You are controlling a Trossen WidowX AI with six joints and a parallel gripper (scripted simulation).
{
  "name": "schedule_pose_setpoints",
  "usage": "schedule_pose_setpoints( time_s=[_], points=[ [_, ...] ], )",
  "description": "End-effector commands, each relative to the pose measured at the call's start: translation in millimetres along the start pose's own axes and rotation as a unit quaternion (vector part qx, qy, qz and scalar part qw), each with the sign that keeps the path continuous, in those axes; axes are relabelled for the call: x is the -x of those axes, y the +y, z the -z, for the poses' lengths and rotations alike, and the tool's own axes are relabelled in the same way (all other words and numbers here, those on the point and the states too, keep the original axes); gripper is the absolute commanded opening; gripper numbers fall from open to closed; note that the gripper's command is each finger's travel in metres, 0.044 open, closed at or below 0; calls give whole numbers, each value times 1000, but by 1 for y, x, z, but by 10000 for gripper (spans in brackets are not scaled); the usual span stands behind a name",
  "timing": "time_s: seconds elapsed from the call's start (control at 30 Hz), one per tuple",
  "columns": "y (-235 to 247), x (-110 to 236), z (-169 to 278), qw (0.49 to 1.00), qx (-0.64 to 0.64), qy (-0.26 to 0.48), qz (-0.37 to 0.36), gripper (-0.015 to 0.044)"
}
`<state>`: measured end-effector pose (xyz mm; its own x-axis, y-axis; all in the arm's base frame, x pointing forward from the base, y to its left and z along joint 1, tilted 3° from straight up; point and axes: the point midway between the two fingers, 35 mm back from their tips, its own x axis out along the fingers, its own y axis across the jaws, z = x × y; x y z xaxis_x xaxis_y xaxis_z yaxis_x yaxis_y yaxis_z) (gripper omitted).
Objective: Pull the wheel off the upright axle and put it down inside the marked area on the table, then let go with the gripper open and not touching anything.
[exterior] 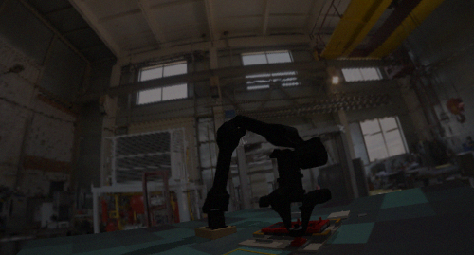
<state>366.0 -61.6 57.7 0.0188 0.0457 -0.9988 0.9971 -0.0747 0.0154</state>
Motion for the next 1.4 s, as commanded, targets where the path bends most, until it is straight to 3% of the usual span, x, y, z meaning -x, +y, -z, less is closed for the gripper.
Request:
schedule_pose_setpoints(
  time_s=[0.0,1.37],
  points=[
    [-1,9,0,1000,-1,0,-2,0],
    [-1,22,0,1000,-1,-1,-4,0]
  ],
)
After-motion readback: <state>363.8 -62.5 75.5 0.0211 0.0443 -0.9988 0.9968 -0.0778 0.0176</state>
